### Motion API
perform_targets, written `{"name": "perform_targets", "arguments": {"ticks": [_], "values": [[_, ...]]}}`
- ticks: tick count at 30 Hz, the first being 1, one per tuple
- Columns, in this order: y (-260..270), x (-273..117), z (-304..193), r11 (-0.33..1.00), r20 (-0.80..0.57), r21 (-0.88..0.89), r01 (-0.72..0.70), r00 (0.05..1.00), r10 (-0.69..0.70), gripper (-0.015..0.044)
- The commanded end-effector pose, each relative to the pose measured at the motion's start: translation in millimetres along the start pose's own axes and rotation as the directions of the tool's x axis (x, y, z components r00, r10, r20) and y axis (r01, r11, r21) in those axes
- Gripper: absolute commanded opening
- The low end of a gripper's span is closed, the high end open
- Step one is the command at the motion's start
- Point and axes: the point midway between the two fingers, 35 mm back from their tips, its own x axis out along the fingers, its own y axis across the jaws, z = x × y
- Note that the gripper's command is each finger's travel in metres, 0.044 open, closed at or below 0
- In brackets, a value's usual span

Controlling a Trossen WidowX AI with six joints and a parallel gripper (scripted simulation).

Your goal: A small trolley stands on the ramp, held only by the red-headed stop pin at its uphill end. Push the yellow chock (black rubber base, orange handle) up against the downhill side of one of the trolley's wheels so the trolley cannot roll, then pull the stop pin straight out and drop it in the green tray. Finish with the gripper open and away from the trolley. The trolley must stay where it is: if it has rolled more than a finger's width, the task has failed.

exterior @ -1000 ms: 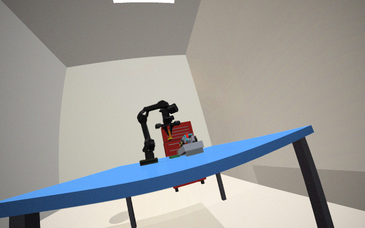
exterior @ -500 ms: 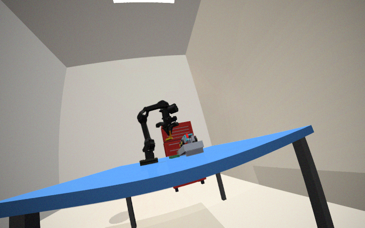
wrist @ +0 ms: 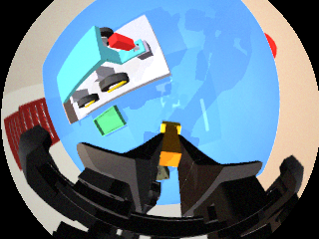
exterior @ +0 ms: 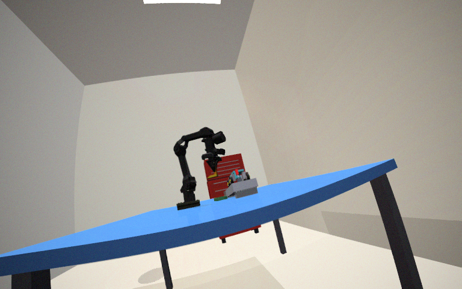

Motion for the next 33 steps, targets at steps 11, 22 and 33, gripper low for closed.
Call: {"name": "perform_targets", "arguments": {"ticks": [11, 22, 33], "values": [[-0.6, 0.0, -0.4, 0.900, -0.004, -0.437, 0.005, 1.000, -0.008, 0.0000], [-0.6, 0.1, -0.4, 0.686, -0.002, -0.728, 0.004, 1.000, -0.008, 0.0000], [-0.5, 0.1, -0.5, 0.374, 0.000, -0.928, 0.003, 1.000, -0.009, 0.0000]]}}
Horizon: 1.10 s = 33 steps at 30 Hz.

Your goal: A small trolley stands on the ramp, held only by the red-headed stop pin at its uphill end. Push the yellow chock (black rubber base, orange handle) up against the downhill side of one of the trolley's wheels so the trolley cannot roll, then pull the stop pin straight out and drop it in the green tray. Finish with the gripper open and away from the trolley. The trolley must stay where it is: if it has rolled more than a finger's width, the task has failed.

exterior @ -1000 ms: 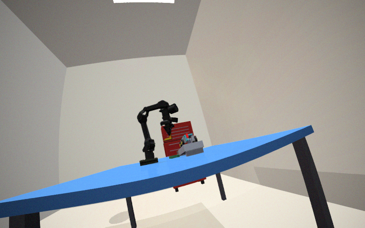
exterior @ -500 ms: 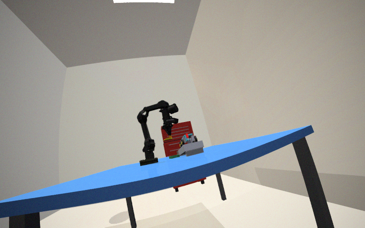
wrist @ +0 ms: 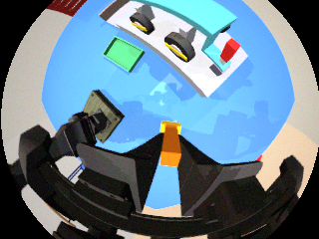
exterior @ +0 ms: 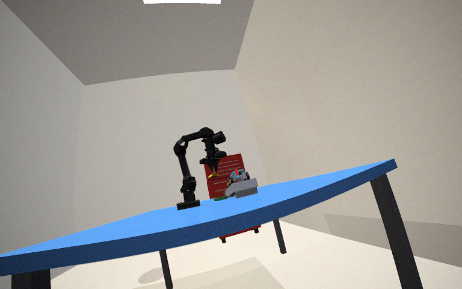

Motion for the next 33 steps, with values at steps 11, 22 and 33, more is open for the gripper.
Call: {"name": "perform_targets", "arguments": {"ticks": [11, 22, 33], "values": [[0, 0, -1, 0.900, -0.005, -0.435, 0.002, 1.000, -0.005, 0.0000], [0, 0, -1, 0.684, -0.005, -0.729, 0.001, 1.000, -0.007, 0.0000], [7, 1, 9, 0.648, -0.004, -0.761, 0.002, 1.000, -0.007, 0.0000]]}}
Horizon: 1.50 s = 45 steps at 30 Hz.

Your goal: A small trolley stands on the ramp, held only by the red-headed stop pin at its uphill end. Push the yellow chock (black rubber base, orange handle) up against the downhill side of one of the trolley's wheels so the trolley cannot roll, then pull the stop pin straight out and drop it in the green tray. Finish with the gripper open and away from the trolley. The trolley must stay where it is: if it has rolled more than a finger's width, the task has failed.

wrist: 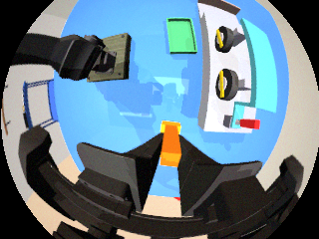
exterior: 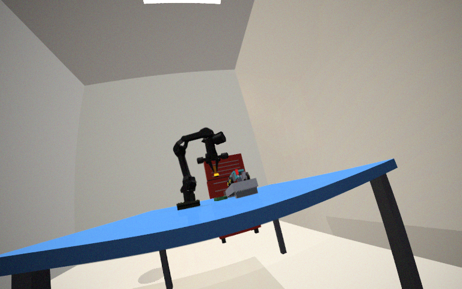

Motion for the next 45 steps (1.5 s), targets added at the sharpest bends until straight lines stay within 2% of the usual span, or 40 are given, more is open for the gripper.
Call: {"name": "perform_targets", "arguments": {"ticks": [1, 45], "values": [[-1, 1, 10, 1.000, -0.003, -0.021, -0.002, 1.000, 0.002, 0.0000], [-33, 7, 156, 0.999, 0.010, -0.046, 0.002, 1.000, -0.002, 0.0000]]}}
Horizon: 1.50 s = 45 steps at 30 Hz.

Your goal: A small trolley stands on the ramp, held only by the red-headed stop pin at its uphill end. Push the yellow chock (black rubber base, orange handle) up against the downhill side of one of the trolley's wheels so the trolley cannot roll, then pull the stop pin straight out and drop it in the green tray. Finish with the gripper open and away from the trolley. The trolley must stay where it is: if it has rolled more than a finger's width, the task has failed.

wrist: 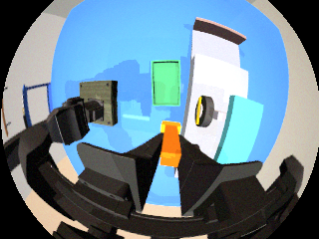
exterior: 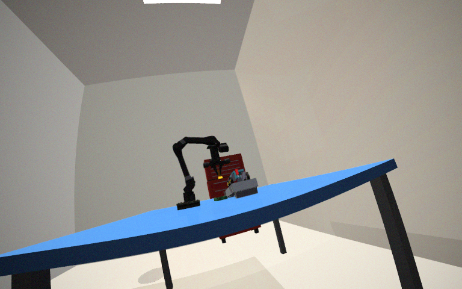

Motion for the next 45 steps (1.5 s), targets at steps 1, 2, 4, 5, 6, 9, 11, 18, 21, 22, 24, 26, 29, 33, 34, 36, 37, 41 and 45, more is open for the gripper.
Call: {"name": "perform_targets", "arguments": {"ticks": [1, 2, 4, 5, 6, 9, 11, 18, 21, 22, 24, 26, 29, 33, 34, 36, 37, 41, 45], "values": [[-3, 1, 11, 1.000, -0.004, 0.003, -0.001, 1.000, 0.001, 0.0000], [-4, 1, 15, 1.000, -0.004, 0.003, -0.001, 1.000, 0.001, 0.0000], [-5, 2, 22, 1.000, -0.003, 0.003, 0.000, 1.000, 0.000, 0.0000], [-6, 2, 26, 1.000, -0.003, 0.003, 0.000, 1.000, 0.000, 0.0000], [-7, 3, 30, 1.000, -0.003, 0.003, 0.000, 1.000, 0.000, 0.0000], [-9, 3, 41, 1.000, -0.002, 0.003, 0.000, 1.000, 0.000, 0.0000], [-10, 4, 49, 1.000, -0.001, 0.003, 0.000, 1.000, 0.000, 0.0000], [-16, 6, 79, 1.000, 0.002, 0.004, 0.000, 1.000, 0.000, 0.0000], [-19, 7, 92, 1.000, 0.003, 0.004, 0.000, 1.000, 0.000, 0.0000], [-20, 8, 97, 1.000, 0.003, 0.004, 0.000, 1.000, 0.000, 0.0000], [-22, 8, 105, 1.000, 0.004, 0.004, 0.001, 1.000, -0.001, 0.0000], [-25, 9, 116, 1.000, 0.005, 0.004, 0.001, 1.000, -0.001, 0.0000], [-27, 10, 125, 1.000, 0.002, 0.004, 0.001, 1.000, -0.001, 0.0000], [-28, 11, 130, 1.000, -0.069, 0.005, -0.001, 0.998, 0.001, 0.0000], [-28, 11, 131, 1.000, -0.089, 0.004, 0.000, 0.996, 0.001, 0.0000], [-28, 11, 132, 1.000, -0.106, 0.004, 0.001, 0.994, 0.000, 0.0000], [-28, 11, 132, 1.000, -0.106, 0.004, 0.001, 0.994, 0.000, 0.0000], [-33, 12, 133, 1.000, -0.106, 0.004, 0.001, 0.994, -0.001, 0.0000], [-45, 14, 134, 1.000, -0.106, 0.004, 0.002, 0.994, -0.002, 0.0000]]}}
